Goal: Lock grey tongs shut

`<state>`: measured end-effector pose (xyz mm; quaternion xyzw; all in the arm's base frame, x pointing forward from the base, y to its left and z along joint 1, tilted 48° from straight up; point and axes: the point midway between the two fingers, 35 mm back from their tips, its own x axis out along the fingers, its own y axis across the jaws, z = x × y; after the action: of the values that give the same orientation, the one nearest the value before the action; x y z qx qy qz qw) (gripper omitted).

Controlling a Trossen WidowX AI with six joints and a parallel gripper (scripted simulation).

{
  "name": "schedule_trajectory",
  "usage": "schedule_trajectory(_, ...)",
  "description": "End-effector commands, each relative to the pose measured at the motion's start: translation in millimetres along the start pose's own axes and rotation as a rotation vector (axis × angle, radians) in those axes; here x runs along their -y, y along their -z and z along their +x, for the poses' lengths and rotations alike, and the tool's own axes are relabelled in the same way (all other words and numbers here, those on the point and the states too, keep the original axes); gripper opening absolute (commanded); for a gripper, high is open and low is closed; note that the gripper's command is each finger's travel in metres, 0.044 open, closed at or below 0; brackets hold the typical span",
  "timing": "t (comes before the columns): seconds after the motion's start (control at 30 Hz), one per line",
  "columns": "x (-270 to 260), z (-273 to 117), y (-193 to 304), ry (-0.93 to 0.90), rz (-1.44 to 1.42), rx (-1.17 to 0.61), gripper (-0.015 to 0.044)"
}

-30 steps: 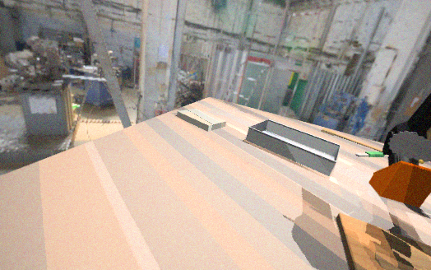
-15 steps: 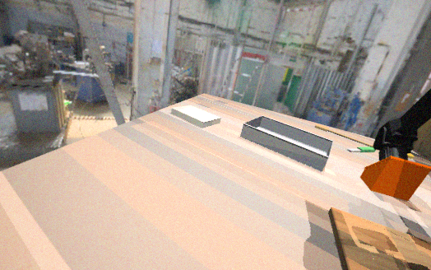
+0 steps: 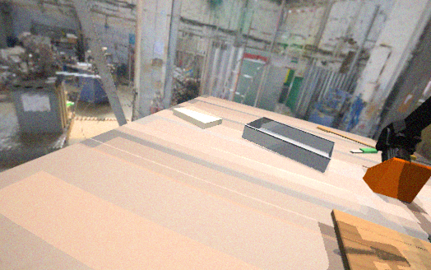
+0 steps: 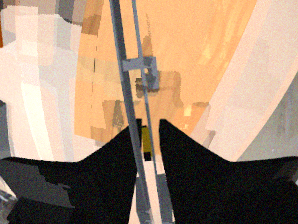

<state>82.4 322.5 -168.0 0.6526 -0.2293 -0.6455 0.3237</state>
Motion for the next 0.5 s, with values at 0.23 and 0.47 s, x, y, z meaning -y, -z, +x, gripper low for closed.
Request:
schedule_trajectory(0.23, 1, 11, -13, -0.059, 0.008, -0.424, -0.0150)
schedule_trajectory(0.47, 1, 9, -21, -0.048, 0.007, -0.736, -0.0150)
